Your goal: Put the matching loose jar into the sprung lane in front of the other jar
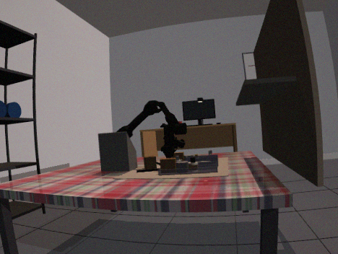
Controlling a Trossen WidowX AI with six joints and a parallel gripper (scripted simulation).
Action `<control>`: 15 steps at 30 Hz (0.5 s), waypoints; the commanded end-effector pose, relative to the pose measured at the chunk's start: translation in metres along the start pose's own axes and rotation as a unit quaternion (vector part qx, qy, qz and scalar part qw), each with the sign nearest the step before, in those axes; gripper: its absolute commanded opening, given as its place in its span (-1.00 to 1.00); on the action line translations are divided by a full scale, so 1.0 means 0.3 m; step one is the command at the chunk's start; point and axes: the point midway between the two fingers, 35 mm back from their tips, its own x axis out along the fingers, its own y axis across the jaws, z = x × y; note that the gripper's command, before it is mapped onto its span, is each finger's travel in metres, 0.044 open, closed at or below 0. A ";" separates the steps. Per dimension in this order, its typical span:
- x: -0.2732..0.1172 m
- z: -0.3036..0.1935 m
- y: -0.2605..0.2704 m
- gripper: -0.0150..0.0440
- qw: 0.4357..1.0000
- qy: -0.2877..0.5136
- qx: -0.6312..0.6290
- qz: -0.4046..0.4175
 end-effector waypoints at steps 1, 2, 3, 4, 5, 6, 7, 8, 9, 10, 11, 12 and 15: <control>0.000 0.008 0.005 -0.49 1.000 -0.006 -0.005 0.003; 0.000 0.007 0.005 -0.49 1.000 -0.006 -0.005 0.003; 0.000 0.007 0.005 -0.49 1.000 -0.006 -0.005 0.003; 0.000 0.006 0.005 -0.49 1.000 -0.006 -0.005 0.003; 0.000 0.006 0.005 -0.49 1.000 -0.006 -0.005 0.003; 0.000 0.005 0.005 -0.49 1.000 -0.006 -0.005 0.003; 0.000 0.005 0.005 -0.49 1.000 -0.006 -0.005 0.003; 0.000 0.003 0.004 -0.49 1.000 -0.006 -0.005 0.003; 0.000 0.001 0.003 -0.49 1.000 -0.006 -0.005 0.003; 0.000 -0.003 0.002 -0.49 1.000 -0.006 -0.005 0.003; 0.000 -0.007 0.000 -0.49 1.000 -0.006 -0.005 0.003; 0.000 -0.008 -0.001 -0.49 1.000 -0.006 -0.005 0.003; 0.000 -0.008 -0.001 -0.49 1.000 -0.006 -0.005 0.003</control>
